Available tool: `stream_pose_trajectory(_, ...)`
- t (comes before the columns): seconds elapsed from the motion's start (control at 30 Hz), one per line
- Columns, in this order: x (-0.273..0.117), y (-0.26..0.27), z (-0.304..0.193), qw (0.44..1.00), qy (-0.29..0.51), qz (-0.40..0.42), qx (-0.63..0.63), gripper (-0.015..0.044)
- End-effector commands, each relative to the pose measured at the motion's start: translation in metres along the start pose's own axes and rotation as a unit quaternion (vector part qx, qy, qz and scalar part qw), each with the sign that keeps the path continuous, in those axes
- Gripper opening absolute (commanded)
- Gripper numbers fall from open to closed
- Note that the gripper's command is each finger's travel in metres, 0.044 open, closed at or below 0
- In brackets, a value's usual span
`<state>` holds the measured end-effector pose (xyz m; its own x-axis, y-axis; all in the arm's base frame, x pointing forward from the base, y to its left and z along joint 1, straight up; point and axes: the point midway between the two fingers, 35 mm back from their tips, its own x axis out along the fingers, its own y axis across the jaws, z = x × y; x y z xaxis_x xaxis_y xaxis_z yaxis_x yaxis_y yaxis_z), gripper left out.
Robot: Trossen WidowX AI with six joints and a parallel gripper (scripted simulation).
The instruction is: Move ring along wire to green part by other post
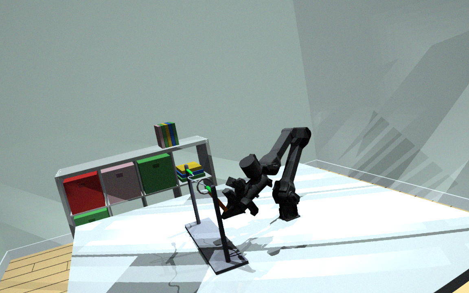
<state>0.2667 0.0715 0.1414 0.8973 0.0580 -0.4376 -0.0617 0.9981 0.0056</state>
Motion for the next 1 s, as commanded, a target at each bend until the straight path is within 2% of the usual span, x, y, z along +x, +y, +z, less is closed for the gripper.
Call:
stream_pose_trajectory(0.0,0.004,0.006,-0.002,1.0,-0.019,-0.009,0.013,-0.015)
stream_pose_trajectory(0.97,0.007,0.038,-0.001,0.999,-0.024,-0.01,0.023,-0.015)
